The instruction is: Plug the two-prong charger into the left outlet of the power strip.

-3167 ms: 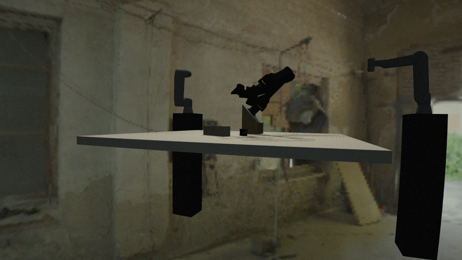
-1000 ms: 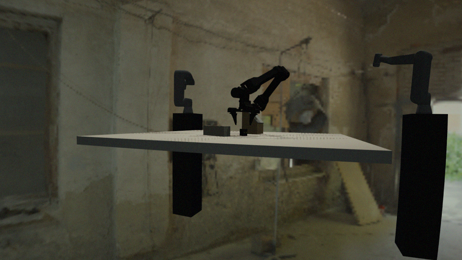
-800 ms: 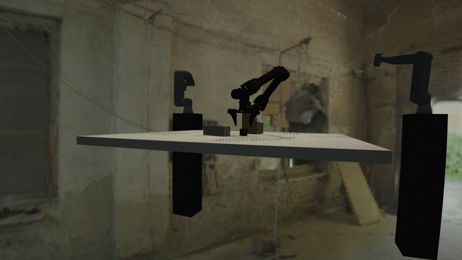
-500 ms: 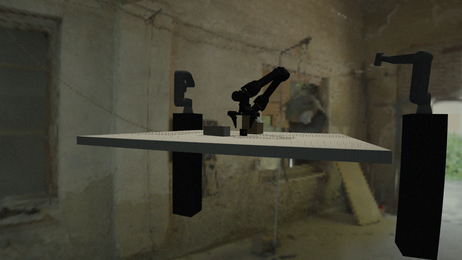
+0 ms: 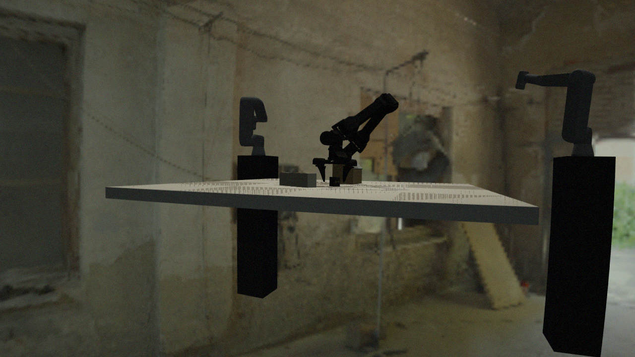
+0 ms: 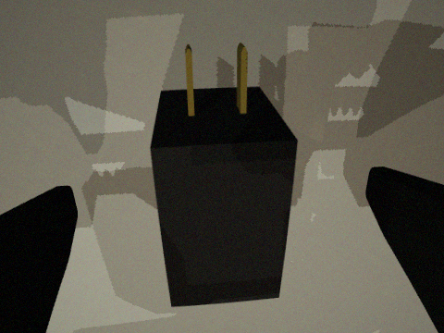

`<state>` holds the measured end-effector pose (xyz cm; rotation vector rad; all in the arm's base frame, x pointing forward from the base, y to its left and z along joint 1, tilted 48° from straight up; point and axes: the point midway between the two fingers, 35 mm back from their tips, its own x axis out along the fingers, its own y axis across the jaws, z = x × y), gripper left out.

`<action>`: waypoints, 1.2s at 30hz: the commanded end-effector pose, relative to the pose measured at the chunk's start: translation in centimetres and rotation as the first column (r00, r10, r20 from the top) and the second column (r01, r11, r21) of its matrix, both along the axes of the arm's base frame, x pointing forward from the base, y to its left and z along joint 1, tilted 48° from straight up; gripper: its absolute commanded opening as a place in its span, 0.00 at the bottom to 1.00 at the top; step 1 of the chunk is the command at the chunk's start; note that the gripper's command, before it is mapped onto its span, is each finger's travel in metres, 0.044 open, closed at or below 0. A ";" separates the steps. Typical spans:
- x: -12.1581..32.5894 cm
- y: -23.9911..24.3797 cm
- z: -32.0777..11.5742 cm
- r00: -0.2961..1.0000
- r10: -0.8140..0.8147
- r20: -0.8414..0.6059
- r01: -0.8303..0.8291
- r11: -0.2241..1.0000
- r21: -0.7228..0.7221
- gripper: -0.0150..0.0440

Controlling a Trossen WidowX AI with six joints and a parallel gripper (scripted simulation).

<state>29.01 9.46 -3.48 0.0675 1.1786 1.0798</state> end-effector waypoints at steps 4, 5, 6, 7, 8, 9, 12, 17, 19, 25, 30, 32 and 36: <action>-0.2 0.9 -0.7 1.000 0.001 -0.007 -0.001 1.000 0.007 1.00; -0.2 0.9 -0.7 1.000 0.001 -0.007 -0.001 1.000 0.007 1.00; -0.1 0.6 -0.5 1.000 0.001 -0.001 -0.001 1.000 0.001 0.96; -0.1 0.6 -0.5 1.000 0.001 -0.001 -0.001 1.000 0.001 0.91; -0.1 0.6 -0.5 1.000 0.001 -0.001 -0.001 1.000 0.001 0.87; -0.1 0.6 -0.5 1.000 0.001 -0.001 -0.001 1.000 0.001 0.82; -0.1 0.6 -0.5 1.000 0.001 -0.001 -0.001 1.000 0.001 0.69; -0.1 0.6 -0.5 1.000 0.001 -0.001 -0.001 1.000 0.001 0.50; -0.1 0.6 -0.5 1.000 0.001 -0.001 -0.001 1.000 0.001 0.48; -0.1 0.4 -0.3 1.000 0.001 -0.001 -0.001 1.000 0.001 0.34; 0.0 -0.8 0.6 1.000 0.001 -0.003 -0.001 1.000 0.000 0.25; -0.1 -1.5 1.2 1.000 0.001 -0.004 -0.001 1.000 0.000 0.25; -0.2 -2.8 2.3 1.000 0.001 -0.006 -0.001 1.000 0.002 0.25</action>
